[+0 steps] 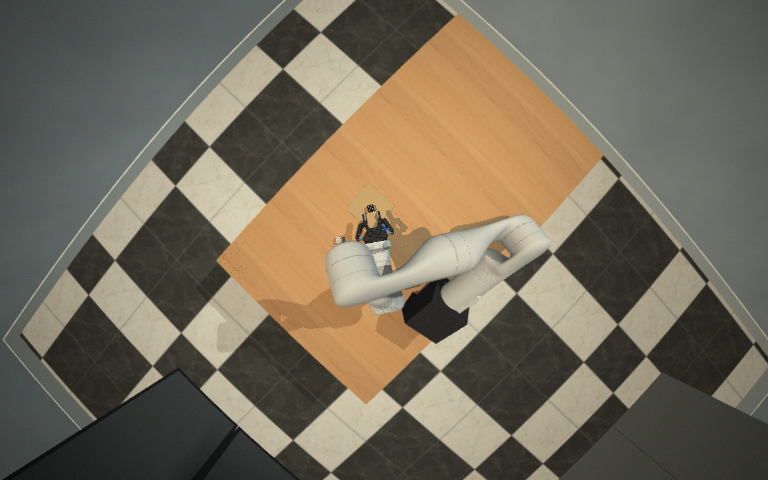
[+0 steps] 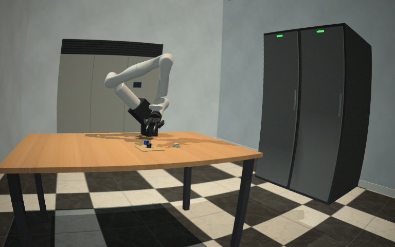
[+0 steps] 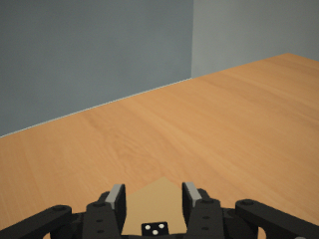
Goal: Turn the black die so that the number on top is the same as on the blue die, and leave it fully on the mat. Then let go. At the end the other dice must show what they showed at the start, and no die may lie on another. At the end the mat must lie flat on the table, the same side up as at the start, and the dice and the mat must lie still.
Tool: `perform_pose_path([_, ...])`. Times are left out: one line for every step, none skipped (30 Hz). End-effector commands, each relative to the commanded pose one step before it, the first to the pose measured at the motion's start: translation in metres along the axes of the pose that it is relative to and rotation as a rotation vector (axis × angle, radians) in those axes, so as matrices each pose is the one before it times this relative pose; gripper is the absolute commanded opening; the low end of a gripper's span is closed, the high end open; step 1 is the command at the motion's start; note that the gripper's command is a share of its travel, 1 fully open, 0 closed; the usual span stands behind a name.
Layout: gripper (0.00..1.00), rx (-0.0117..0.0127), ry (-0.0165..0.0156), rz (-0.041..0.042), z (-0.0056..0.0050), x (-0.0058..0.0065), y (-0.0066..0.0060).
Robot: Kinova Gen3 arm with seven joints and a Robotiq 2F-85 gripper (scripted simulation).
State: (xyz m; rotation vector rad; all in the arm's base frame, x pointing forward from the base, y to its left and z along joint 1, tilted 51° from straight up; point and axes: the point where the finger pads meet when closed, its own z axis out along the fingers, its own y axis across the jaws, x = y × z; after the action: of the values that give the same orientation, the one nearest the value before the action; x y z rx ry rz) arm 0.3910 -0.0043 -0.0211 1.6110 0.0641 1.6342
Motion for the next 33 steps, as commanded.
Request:
perform_pose_path([0.41, -0.00004, -0.00052, 0.00361, -0.00017, 0.00138, -0.00072])
perform_pose_path([0.41, -0.00168, -0.0025, -0.0007, 0.00005, -0.0001, 0.00014])
perform_pose_path([0.41, -0.00241, -0.0036, -0.00101, 0.00008, -0.00014, 0.00021])
perform_pose_path([0.41, -0.00322, -0.00486, -0.00135, 0.0001, -0.00019, 0.00028])
perform_pose_path([0.41, -0.0041, -0.00626, -0.00172, 0.00013, -0.00024, 0.00035])
perform_pose_path([0.41, -0.00501, -0.00777, -0.00212, 0.00016, -0.0003, 0.00043])
perform_pose_path([0.41, -0.00593, -0.00938, -0.00253, 0.00019, -0.00035, 0.0005])
perform_pose_path([0.41, -0.00684, -0.01108, -0.00295, 0.00023, -0.00041, 0.00058])
perform_pose_path([0.41, -0.00772, -0.01285, -0.00337, 0.00026, -0.00046, 0.00065])
perform_pose_path([0.41, -0.00854, -0.01468, -0.00378, 0.00028, -0.00052, 0.00071])
perform_pose_path([0.41, -0.00928, -0.01654, -0.00418, 0.00031, -0.00056, 0.00076])
perform_pose_path([0.41, -0.00991, -0.01842, -0.00455, 0.00033, -0.0006, 0.0008])
perform_pose_path([0.41, -0.01042, -0.02031, -0.0049, 0.00035, -0.00063, 0.00083])
perform_pose_path([0.41, -0.01079, -0.02219, -0.00521, 0.00037, -0.00065, 0.00085])
perform_pose_path([0.41, -0.011, -0.02403, -0.00548, 0.00037, -0.00066, 0.00085])
perform_pose_path([0.41, -0.01105, -0.02582, -0.00571, 0.00037, -0.00065, 0.00083])
perform_pose_path([0.41, 0.0, 0.0, 0.0, 0.0, 0.0, 0.0])
perform_pose_path([0.41, 0.0, 0.0, 0.0, 0.0, 0.0, 0.0])
perform_pose_path([0.41, -0.01092, -0.02754, -0.00588, 0.00037, -0.00063, 0.0008])
perform_pose_path([0.41, -0.0106, -0.02916, -0.00601, 0.00035, -0.00058, 0.00075])
perform_pose_path([0.41, -0.01011, -0.03067, -0.00609, 0.00032, -0.00052, 0.00069])
perform_pose_path([0.41, -0.00943, -0.03204, -0.00611, 0.00029, -0.00043, 0.00062])
perform_pose_path([0.41, -0.00859, -0.03326, -0.00608, 0.00024, -0.00033, 0.00053])
perform_pose_path([0.41, -0.00758, -0.0343, -0.00599, 0.00018, -0.00019, 0.00043])
perform_pose_path([0.41, -0.00643, -0.03514, -0.00586, 0.00011, -0.00004, 0.00033])
perform_pose_path([0.41, -0.00515, -0.03578, -0.00568, 0.00002, 0.00013, 0.00022])
perform_pose_path([0.41, -0.00376, -0.0362, -0.00546, -0.00007, 0.00033, 0.00011])
perform_pose_path([0.41, -0.0023, -0.03639, -0.0052, -0.00018, 0.00054, 0.0])
perform_pose_path([0.41, -0.00078, -0.03635, -0.00491, -0.0003, 0.00076, -0.00011])
perform_pose_path([0.41, 0.00076, -0.03608, -0.0046, -0.00042, 0.00099, -0.00021])
perform_pose_path([0.41, 0.0023, -0.03558, -0.00427, -0.00055, 0.00123, -0.00029])
perform_pose_path([0.41, 0.0038, -0.03486, -0.00392, -0.00069, 0.00147, -0.00037])
perform_pose_path([0.41, 0.00524, -0.03393, -0.00358, -0.00083, 0.00171, -0.00044])
